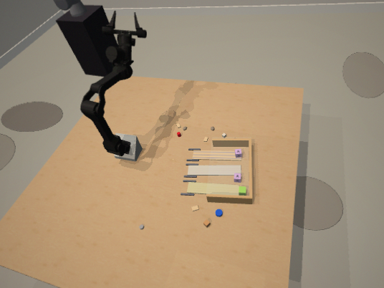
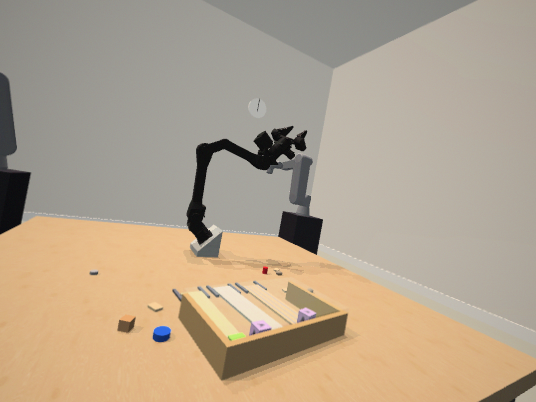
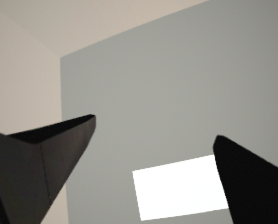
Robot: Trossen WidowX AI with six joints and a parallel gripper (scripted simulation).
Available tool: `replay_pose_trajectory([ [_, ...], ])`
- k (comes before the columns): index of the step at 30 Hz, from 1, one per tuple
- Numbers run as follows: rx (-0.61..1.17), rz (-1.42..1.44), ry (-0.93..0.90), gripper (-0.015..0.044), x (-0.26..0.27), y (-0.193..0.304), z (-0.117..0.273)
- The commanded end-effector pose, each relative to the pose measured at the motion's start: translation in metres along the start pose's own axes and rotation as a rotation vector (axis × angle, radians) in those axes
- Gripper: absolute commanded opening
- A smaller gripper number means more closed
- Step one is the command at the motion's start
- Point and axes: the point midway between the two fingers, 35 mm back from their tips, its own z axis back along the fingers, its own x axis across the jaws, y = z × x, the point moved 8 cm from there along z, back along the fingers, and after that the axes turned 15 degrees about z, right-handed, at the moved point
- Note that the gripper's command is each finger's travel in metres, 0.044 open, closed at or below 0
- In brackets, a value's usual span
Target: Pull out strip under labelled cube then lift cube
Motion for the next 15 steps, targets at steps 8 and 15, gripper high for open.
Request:
replay_pose_trajectory([
  [8,-0.020,-0.447,-0.371,0.0400,0.071,0.023,0.035],
  [15,0.150,-0.880,-0.778,0.0400,0.134,0.045,0.095],
])
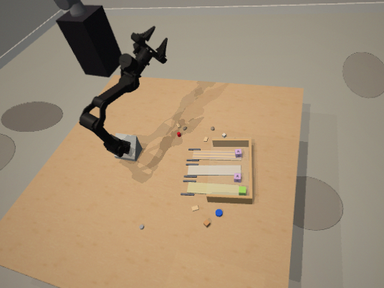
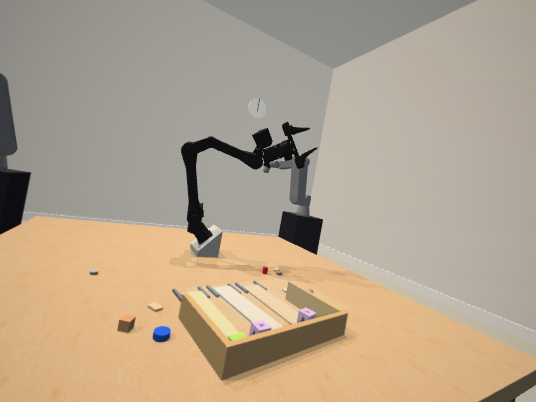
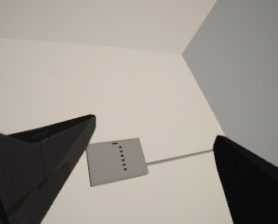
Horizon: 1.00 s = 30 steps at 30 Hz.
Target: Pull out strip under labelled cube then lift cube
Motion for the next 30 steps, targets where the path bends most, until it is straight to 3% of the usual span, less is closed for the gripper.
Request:
replay_pose_trajectory([
  [1,0.132,-0.288,-0.202,0.0400,0.032,0.038,0.019],
  [8,0.431,-0.673,-0.424,0.0400,0.079,0.088,0.060],
  [15,0.823,-0.984,-0.531,0.0400,0.120,0.126,0.114],
  [26,1.541,-1.265,-0.427,0.0400,0.163,0.160,0.218],
  [30,1.588,-1.272,-0.407,0.0400,0.165,0.161,0.225],
])
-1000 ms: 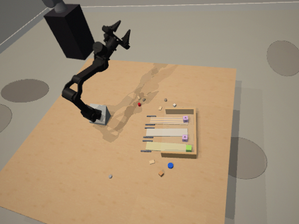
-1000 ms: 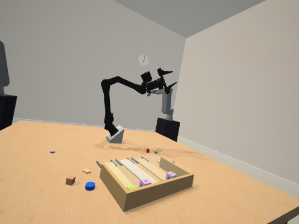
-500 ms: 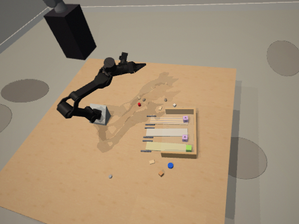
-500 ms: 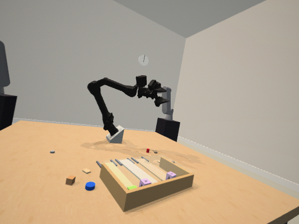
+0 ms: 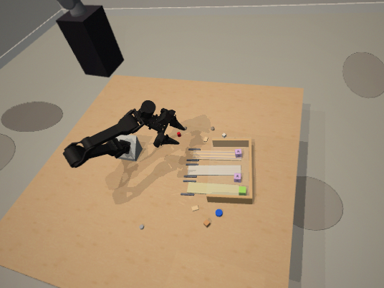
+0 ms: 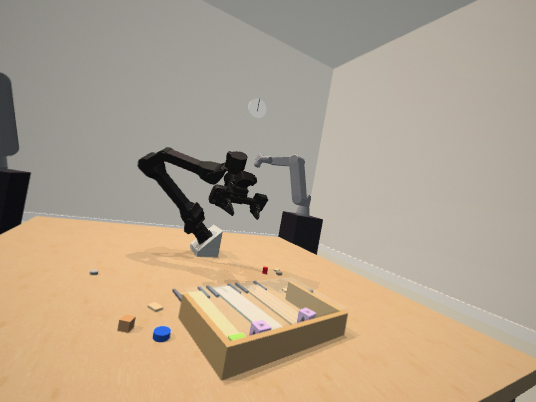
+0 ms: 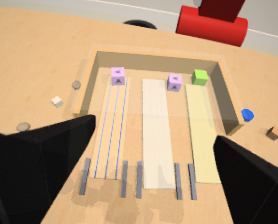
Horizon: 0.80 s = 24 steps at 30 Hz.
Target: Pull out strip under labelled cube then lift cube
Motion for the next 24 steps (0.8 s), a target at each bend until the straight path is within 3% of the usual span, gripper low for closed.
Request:
replay_pose_trajectory([
  [1,0.046,-0.074,0.040,0.0400,-0.007,0.012,0.000],
  [8,0.046,-0.074,0.040,0.0400,-0.007,0.012,0.000],
  [13,0.150,-0.030,-0.030,0.0269,0.000,-0.004,-0.023],
  [23,0.528,0.052,-0.222,0.0006,0.025,-0.025,-0.094],
  [24,0.572,0.057,-0.239,0.0000,0.027,-0.025,-0.101],
])
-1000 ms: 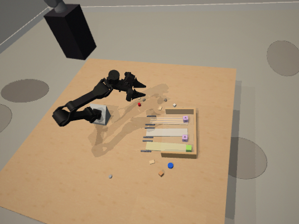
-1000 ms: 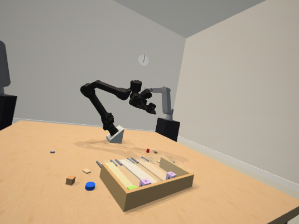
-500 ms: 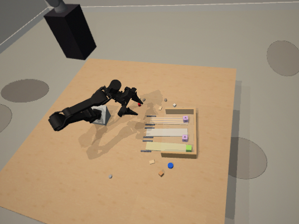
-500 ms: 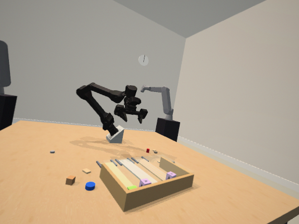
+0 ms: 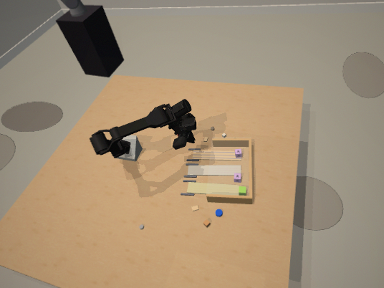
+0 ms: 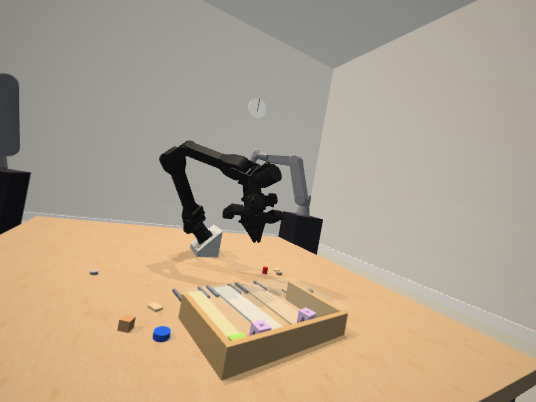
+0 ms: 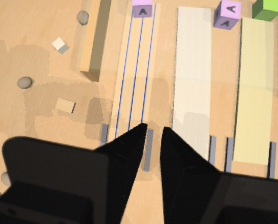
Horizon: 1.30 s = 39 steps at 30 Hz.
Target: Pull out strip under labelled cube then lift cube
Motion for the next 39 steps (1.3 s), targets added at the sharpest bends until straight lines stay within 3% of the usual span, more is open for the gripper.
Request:
replay_pose_trajectory([
  [1,0.166,0.019,-0.065,0.0000,0.007,-0.011,-0.027],
  [9,0.472,0.032,-0.154,0.0000,0.018,-0.021,-0.071],
  [39,0.471,0.032,-0.153,0.0000,0.026,-0.005,-0.107],
])
